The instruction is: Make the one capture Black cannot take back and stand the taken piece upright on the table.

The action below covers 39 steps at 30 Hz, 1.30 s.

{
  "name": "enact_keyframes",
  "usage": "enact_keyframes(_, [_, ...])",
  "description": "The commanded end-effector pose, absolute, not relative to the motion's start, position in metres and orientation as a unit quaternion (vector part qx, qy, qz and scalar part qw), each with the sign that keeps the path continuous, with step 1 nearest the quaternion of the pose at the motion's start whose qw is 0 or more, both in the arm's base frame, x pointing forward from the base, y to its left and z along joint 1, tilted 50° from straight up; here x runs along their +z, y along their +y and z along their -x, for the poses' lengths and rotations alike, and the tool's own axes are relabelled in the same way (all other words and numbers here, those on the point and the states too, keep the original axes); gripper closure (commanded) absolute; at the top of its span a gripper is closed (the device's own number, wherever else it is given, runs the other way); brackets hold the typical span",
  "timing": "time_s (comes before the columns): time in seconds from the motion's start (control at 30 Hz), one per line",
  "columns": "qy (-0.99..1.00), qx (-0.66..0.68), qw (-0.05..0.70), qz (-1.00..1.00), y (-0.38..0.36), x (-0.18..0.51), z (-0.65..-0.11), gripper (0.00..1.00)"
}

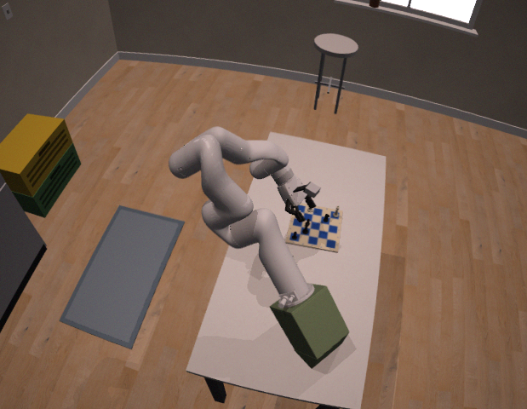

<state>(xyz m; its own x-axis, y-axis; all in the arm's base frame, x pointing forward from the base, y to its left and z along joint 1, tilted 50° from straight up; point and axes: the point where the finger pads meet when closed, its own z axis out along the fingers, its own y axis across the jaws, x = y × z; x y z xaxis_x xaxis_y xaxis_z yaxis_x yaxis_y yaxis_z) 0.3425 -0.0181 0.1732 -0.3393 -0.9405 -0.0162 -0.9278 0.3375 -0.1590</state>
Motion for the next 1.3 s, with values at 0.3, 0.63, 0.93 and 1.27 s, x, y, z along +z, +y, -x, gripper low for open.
enact_keyframes(0.3, [0.806, -0.182, -0.008, 0.562, 0.032, 0.201, -0.358, 0.0])
enact_keyframes(0.63, [0.782, -0.293, -0.056, 0.547, 0.081, 0.228, -0.373, 0.0])
enact_keyframes(0.93, [0.75, -0.392, -0.094, 0.525, 0.125, 0.253, -0.386, 0.0])
enact_keyframes(1.27, [0.741, -0.413, -0.104, 0.519, 0.135, 0.258, -0.388, 0.0])
